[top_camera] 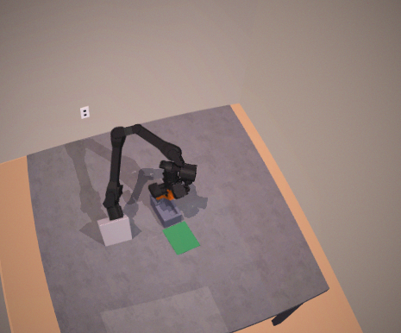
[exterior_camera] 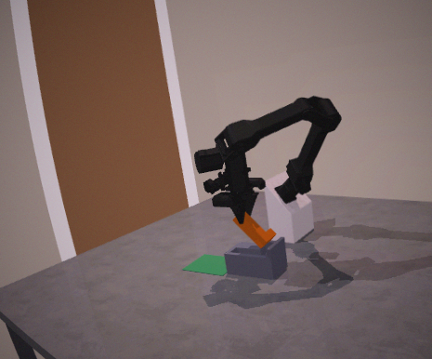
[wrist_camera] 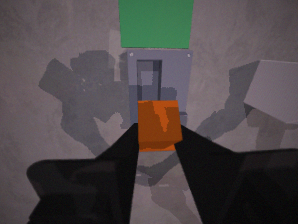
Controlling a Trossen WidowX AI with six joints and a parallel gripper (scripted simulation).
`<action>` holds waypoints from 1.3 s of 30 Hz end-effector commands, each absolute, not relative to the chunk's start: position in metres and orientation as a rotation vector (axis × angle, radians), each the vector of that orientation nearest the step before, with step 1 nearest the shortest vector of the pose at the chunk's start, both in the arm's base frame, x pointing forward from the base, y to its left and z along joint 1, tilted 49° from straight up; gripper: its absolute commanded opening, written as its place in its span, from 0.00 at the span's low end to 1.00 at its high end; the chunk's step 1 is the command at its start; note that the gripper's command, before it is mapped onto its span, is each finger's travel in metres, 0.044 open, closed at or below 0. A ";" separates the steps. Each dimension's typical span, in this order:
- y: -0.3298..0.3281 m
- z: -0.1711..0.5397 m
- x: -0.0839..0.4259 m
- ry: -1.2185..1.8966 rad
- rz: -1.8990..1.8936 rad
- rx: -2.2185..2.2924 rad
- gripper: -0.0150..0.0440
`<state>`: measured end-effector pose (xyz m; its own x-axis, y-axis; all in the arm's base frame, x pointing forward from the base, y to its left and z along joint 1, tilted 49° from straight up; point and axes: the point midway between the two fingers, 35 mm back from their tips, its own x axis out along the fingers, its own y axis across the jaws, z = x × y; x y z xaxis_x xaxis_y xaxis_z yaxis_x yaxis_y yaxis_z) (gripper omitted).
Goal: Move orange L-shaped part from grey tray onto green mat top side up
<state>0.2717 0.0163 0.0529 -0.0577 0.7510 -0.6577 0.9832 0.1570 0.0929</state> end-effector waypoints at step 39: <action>-0.077 -0.050 0.284 1.857 -0.522 1.636 0.25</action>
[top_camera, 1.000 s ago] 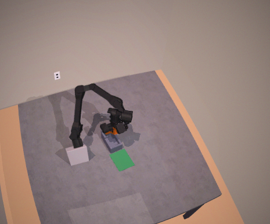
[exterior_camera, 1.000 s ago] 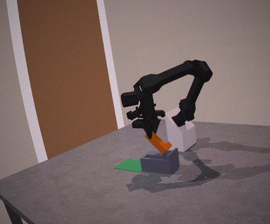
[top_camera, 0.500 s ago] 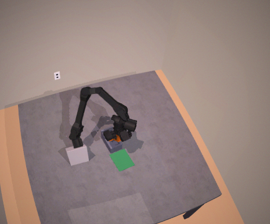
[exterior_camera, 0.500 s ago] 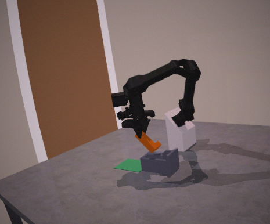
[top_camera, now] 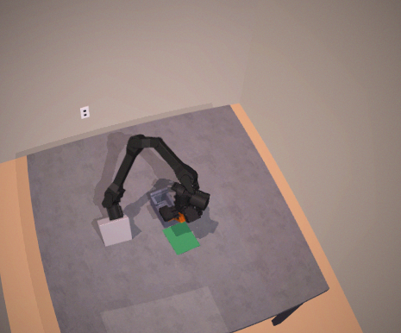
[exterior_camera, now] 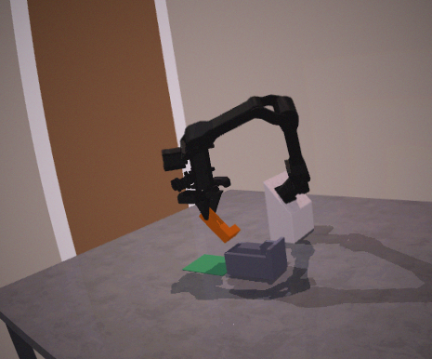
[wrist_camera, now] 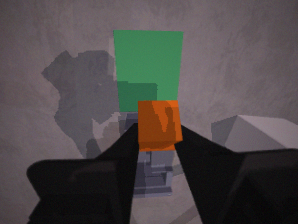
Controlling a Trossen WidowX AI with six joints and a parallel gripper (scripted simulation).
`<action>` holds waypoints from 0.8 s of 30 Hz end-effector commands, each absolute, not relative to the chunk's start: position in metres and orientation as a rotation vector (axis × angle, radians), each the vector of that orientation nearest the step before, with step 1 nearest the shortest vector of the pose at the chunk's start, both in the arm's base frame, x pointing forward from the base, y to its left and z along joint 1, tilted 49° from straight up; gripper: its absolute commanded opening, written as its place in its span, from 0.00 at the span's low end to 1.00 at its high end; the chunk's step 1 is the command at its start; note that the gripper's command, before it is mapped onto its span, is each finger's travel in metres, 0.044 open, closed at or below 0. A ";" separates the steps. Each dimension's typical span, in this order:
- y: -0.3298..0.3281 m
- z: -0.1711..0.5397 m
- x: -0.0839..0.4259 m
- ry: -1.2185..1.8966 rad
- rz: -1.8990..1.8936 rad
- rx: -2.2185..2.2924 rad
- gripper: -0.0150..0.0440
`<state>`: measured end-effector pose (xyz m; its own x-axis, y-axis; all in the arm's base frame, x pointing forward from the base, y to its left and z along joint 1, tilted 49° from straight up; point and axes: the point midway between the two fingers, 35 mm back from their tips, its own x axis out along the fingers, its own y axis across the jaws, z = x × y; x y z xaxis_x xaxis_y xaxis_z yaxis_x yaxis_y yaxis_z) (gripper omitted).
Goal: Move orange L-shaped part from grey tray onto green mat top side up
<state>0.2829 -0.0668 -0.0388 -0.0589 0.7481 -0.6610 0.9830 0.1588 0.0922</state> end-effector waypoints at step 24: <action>-0.082 -0.082 0.285 1.856 -0.522 1.635 0.25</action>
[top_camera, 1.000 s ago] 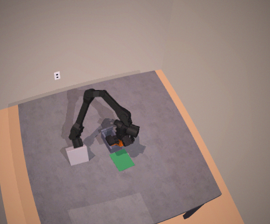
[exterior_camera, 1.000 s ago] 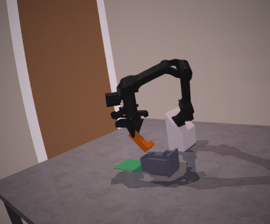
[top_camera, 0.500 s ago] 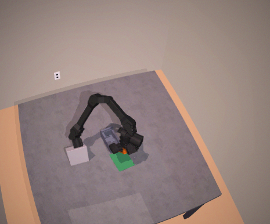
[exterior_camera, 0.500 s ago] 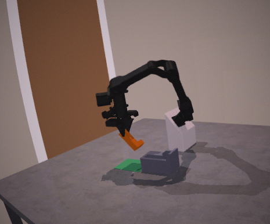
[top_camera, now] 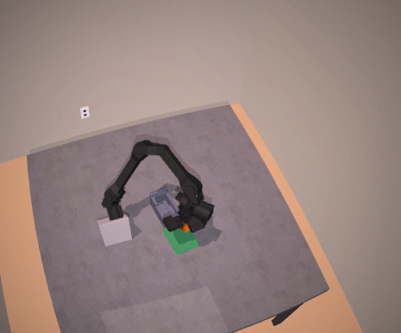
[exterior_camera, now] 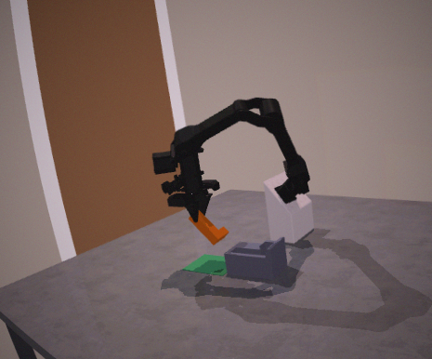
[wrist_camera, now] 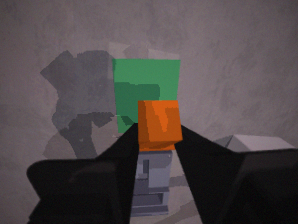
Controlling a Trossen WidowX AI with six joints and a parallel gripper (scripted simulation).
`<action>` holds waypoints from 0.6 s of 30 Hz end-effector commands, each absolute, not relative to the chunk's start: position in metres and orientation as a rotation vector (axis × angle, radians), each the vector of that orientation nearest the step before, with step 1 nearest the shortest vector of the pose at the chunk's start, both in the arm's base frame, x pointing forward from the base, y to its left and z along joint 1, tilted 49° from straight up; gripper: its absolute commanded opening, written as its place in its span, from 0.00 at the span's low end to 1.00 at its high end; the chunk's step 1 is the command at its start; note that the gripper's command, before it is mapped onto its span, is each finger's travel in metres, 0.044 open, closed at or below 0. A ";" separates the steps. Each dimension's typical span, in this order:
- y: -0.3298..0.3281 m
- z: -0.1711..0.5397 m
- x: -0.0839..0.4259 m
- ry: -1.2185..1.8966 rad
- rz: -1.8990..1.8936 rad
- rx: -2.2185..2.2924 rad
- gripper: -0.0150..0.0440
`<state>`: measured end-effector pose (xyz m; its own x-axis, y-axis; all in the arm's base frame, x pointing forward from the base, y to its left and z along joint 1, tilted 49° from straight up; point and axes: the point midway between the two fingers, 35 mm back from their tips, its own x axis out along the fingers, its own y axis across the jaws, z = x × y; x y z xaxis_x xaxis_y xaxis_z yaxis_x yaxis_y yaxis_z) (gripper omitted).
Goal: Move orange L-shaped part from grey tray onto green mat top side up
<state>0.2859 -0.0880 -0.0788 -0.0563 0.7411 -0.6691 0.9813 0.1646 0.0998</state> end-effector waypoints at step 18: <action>-0.061 -0.102 0.284 1.856 -0.521 1.636 0.25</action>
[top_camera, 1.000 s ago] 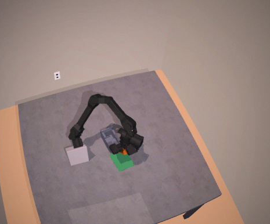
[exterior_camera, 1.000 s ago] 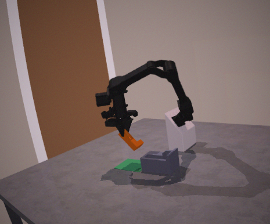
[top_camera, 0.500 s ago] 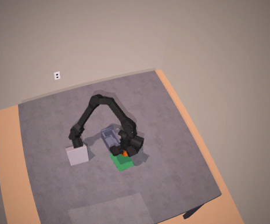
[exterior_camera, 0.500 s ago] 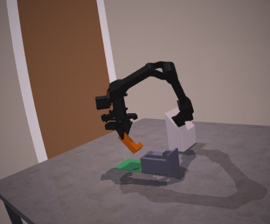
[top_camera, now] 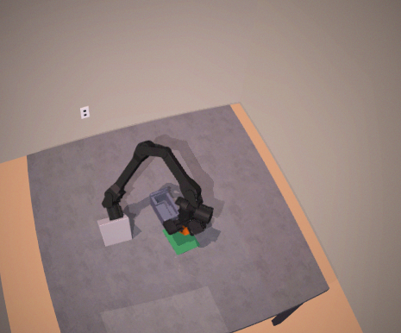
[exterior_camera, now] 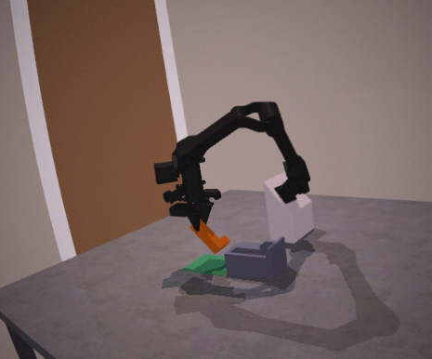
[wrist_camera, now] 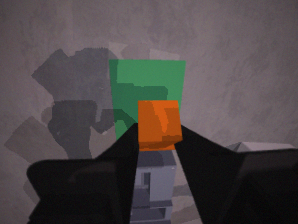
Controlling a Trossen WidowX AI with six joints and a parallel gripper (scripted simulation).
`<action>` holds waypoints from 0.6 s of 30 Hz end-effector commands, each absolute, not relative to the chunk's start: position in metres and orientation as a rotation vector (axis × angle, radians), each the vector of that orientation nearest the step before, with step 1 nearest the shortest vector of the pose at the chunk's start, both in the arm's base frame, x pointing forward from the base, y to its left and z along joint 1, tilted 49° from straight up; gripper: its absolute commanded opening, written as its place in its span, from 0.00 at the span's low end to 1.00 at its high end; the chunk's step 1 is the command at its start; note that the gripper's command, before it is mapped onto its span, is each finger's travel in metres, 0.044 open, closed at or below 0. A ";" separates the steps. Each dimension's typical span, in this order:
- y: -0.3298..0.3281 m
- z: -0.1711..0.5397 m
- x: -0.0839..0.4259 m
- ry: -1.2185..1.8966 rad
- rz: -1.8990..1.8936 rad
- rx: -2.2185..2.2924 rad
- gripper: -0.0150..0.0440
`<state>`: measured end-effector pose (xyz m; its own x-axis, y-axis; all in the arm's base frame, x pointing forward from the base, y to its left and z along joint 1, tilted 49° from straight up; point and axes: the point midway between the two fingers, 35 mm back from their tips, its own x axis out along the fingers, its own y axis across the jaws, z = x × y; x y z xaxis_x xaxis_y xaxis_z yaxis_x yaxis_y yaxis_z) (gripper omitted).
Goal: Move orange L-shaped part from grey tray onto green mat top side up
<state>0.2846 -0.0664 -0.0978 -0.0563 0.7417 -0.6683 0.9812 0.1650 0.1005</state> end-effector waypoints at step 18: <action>-0.039 -0.120 0.282 1.857 -0.520 1.637 0.25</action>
<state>0.2832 -0.0449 -0.1165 -0.0557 0.7423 -0.6677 0.9811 0.1649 0.1015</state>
